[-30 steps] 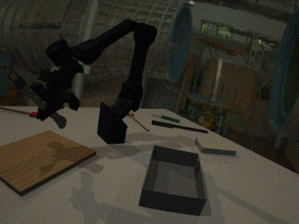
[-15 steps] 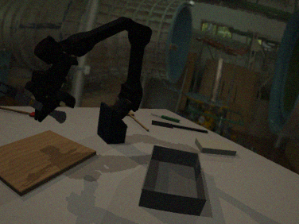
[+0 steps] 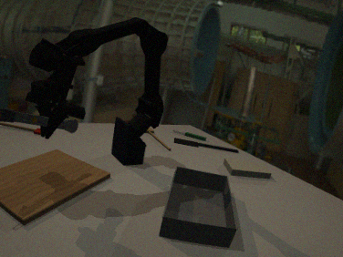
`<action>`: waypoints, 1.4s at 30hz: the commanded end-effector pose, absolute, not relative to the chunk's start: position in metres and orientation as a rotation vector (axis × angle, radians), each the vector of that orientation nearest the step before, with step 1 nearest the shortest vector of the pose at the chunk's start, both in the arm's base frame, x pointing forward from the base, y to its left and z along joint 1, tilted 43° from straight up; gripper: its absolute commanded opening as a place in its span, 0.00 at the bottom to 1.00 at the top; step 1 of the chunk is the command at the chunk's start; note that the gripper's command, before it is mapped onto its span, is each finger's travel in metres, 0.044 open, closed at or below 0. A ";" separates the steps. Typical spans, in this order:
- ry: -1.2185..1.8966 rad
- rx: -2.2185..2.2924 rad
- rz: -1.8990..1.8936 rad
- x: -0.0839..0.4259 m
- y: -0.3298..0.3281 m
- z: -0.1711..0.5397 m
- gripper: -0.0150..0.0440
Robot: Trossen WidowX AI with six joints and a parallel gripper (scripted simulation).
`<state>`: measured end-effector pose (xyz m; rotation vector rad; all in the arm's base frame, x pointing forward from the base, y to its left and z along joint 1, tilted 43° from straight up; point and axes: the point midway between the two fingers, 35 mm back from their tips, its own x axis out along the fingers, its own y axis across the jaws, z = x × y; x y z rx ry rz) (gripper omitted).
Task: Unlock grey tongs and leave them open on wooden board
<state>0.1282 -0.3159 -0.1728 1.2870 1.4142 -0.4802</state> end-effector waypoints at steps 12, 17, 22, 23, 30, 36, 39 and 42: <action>1.568 1.344 -0.358 0.130 -0.320 -0.157 0.00; 1.619 1.368 -0.310 0.130 -0.318 -0.151 0.00; 1.655 1.384 -0.276 0.130 -0.317 -0.146 0.00; 1.655 1.384 -0.276 0.130 -0.317 -0.146 0.00; 1.655 1.384 -0.276 0.130 -0.317 -0.146 0.00; 1.655 1.384 -0.276 0.131 -0.314 -0.152 0.00; 1.655 1.384 -0.276 0.132 -0.311 -0.156 0.00; 1.654 1.384 -0.276 0.133 -0.308 -0.160 0.00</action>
